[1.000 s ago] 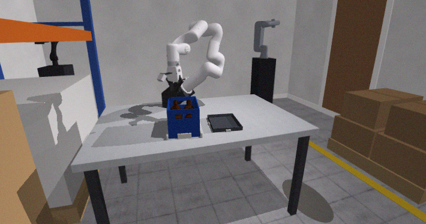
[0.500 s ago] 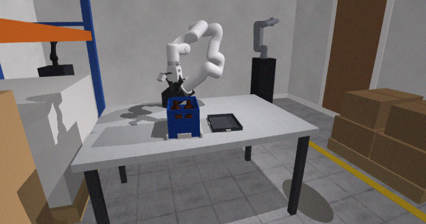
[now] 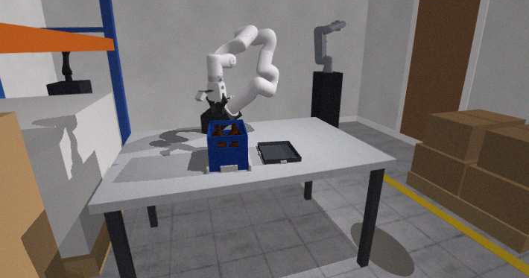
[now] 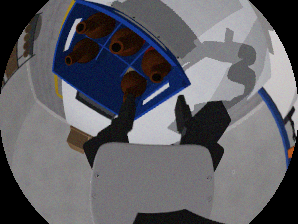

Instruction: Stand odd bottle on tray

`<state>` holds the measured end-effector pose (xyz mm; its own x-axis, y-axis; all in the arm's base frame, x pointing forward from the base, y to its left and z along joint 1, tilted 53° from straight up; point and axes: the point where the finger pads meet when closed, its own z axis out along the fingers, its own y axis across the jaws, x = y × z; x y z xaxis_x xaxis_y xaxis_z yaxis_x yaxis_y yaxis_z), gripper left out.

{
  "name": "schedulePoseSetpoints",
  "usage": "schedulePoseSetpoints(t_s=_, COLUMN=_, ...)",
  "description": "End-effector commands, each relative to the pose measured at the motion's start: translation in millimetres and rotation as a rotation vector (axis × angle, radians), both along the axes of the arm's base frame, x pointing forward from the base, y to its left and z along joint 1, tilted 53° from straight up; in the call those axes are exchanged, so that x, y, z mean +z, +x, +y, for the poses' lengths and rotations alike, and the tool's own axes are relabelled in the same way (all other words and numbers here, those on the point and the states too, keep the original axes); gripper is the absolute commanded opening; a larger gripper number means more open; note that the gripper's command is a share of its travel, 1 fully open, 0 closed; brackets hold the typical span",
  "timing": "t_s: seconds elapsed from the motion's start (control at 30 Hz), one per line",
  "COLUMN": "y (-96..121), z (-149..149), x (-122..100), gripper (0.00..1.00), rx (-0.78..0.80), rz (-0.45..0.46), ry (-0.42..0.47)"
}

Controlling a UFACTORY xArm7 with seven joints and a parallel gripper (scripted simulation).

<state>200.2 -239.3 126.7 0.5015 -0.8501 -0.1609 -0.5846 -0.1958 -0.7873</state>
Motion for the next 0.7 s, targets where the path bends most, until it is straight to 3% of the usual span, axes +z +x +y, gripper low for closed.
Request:
schedulePoseSetpoints(t_s=0.0, y=0.1, z=-1.4, x=0.0, gripper=0.65, rx=-0.003, rz=0.000, ry=-0.002)
schedulePoseSetpoints(t_s=0.67, y=9.5, z=4.8, x=-8.9, gripper=0.65, rx=-0.004, rz=0.000, ry=-0.005)
